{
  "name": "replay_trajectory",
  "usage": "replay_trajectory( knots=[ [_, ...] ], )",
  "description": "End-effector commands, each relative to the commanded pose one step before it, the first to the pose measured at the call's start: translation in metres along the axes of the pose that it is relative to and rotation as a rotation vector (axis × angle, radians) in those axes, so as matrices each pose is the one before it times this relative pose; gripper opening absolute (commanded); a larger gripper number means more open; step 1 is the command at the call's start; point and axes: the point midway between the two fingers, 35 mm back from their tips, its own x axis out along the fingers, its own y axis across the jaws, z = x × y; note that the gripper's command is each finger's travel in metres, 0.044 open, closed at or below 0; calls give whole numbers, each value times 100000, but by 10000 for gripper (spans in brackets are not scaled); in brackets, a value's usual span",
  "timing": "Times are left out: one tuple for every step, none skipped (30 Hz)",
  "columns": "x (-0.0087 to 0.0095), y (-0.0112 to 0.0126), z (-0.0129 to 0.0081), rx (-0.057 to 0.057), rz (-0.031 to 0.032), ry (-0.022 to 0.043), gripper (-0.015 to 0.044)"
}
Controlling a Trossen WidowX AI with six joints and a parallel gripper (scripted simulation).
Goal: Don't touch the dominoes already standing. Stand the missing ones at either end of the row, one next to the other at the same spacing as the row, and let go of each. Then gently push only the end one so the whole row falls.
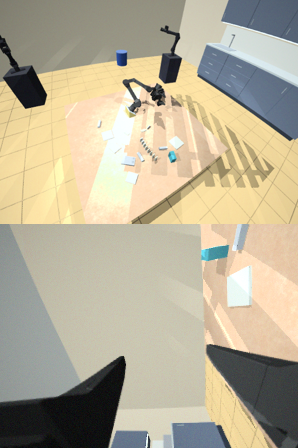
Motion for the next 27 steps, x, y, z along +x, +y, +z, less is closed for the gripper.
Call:
replay_trajectory(
  knots=[
    [78,-100,-28,-2332,-369,-130,426],
    [239,-301,-79,-6970,-1151,-384,440],
    [413,-501,-130,-11524,-2070,-611,440],
    [527,-604,-166,-13829,-2774,-650,440],
    [555,-596,-184,-13636,-3056,-491,440],
    [581,-589,-202,-13427,-3322,-271,440],
    [606,-581,-221,-13203,-3563,7,440],
    [629,-573,-241,-12968,-3767,339,440],
    [651,-564,-261,-12721,-3925,718,440],
    [670,-555,-282,-12463,-4028,1138,440],
    [687,-611,-282,-12316,-4152,1487,440],
    [701,-600,-311,-12036,-4136,1974,440],
    [713,-586,-340,-11747,-4044,2473,440],
    [722,-570,-369,-11452,-3875,2971,440],
    [729,-552,-397,-11151,-3628,3456,440],
    [734,-530,-424,-10847,-3304,3914,440],
    [736,-506,-450,-10540,-2908,4334,440],
    [735,-479,-474,-10232,-2445,4703,440],
    [486,-293,-325,-6567,-1326,3266,440],
    [421,-242,-289,-5592,-955,2928,440],
    [424,-232,-297,-5573,-766,3046,440],
    [425,-223,-304,-5506,-565,3125,440],
    [427,-216,-313,-5474,-355,3210,440],
    [430,-208,-322,-5455,-132,3289,440],
    [429,-197,-328,-5389,105,3323,440],
    [427,-187,-334,-5331,350,3343,440],
    [427,-177,-340,-5286,606,3351,440]
  ],
)
